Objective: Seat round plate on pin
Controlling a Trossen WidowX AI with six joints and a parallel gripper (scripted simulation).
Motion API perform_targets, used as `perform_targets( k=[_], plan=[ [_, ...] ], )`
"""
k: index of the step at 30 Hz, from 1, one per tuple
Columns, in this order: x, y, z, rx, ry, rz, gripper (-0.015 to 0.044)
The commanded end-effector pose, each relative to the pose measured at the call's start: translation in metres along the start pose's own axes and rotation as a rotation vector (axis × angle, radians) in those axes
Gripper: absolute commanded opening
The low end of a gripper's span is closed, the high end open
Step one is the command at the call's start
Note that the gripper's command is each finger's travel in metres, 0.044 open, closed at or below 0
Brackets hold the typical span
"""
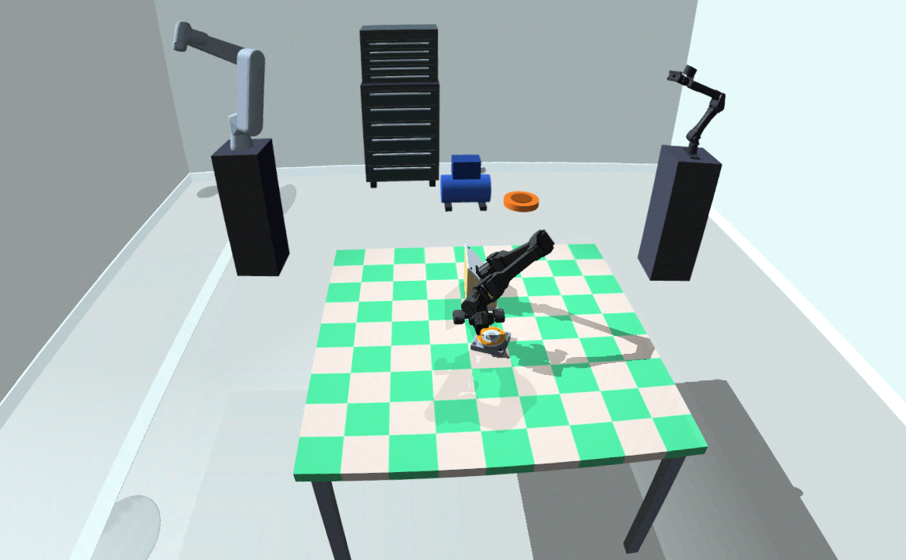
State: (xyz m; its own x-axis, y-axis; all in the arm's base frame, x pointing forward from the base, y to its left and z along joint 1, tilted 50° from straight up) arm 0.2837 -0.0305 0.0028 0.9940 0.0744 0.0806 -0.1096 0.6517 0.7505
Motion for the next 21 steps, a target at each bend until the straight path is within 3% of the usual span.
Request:
perform_targets(
  k=[1,21],
  plan=[
    [-0.0065,0.0015,-0.0039,0.007,0.019,-0.007,0.0],
    [-0.0141,0.0036,-0.0036,0.007,0.02,-0.007,0.0]
  ],
)
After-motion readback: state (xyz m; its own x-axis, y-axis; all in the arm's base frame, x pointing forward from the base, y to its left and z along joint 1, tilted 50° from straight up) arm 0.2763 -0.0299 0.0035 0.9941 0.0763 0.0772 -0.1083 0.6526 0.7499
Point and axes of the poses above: the point midway between the two fingers, 35 mm back from their tips, its own z axis back along the fingers, its own y axis across the jaws, x = y × z, the point moved 8 cm from there along z, back along the fingers, and after that the axes turned 1 degree about z, right-handed, at the moved point
